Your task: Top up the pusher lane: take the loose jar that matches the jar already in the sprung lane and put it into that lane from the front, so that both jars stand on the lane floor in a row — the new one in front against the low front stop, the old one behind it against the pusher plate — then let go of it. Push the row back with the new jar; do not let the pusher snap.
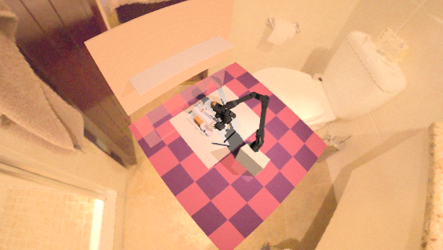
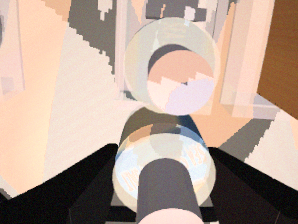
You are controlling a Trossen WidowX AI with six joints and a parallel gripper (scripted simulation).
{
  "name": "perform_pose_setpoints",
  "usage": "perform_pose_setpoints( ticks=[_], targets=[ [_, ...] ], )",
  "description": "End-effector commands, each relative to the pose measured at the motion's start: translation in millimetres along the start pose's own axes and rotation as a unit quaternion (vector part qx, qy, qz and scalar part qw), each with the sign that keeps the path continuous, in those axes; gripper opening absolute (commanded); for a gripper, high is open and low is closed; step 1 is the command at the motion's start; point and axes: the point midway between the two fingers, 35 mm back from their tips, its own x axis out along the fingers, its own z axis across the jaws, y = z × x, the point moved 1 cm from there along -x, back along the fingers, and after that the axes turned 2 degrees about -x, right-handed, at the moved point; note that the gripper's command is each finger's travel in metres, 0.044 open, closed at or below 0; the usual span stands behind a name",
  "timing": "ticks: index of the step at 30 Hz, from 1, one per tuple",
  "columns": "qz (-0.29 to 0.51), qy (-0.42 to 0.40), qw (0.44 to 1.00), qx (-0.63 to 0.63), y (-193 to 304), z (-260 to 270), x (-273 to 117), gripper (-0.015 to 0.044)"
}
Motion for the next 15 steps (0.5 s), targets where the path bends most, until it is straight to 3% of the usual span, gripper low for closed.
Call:
perform_pose_setpoints(
  ticks=[1, 15],
  targets=[
    [-0.014, 0.000, 1.000, 0.011, -12.6, -2.2, -3.1, 0.0000],
    [-0.014, 0.000, 1.000, 0.012, -18.7, -2.9, -3.9, 0.0000]
  ],
)
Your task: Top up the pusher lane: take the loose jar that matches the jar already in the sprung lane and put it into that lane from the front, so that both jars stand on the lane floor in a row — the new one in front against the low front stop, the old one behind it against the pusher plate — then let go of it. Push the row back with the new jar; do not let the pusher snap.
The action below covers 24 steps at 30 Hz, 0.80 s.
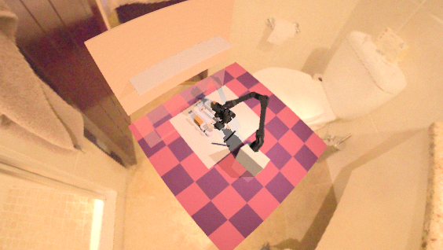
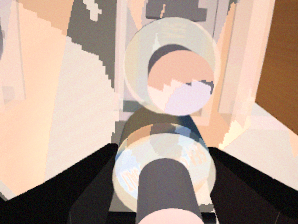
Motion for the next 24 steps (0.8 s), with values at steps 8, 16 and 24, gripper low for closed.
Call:
perform_pose_setpoints(
  ticks=[8, 16, 24],
  targets=[
    [-0.014, 0.000, 1.000, 0.012, -15.7, -2.7, -4.1, 0.0000],
    [-0.014, 0.000, 1.000, 0.012, -19.1, -3.1, -4.9, 0.0000],
    [-0.014, 0.000, 1.000, 0.012, -22.4, -3.5, -5.8, 0.0000]
  ],
)
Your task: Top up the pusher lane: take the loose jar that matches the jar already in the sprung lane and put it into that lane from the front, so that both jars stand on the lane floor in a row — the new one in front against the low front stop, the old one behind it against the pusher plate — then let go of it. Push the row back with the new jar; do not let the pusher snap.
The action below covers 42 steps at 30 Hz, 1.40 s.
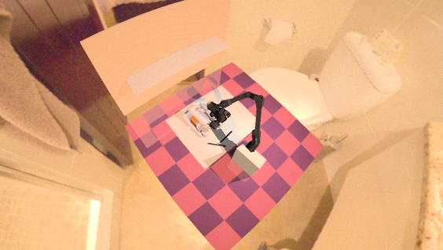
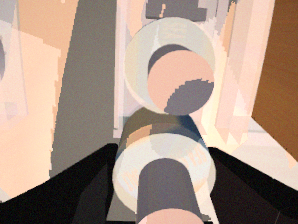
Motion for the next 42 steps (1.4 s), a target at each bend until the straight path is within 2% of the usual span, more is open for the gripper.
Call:
perform_pose_setpoints(
  ticks=[1, 42],
  targets=[
    [-0.014, 0.000, 1.000, 0.009, -12, -2, -5, 0.0000],
    [-0.014, 0.000, 1.000, 0.010, -26, -4, -9, 0.0000]
  ],
)
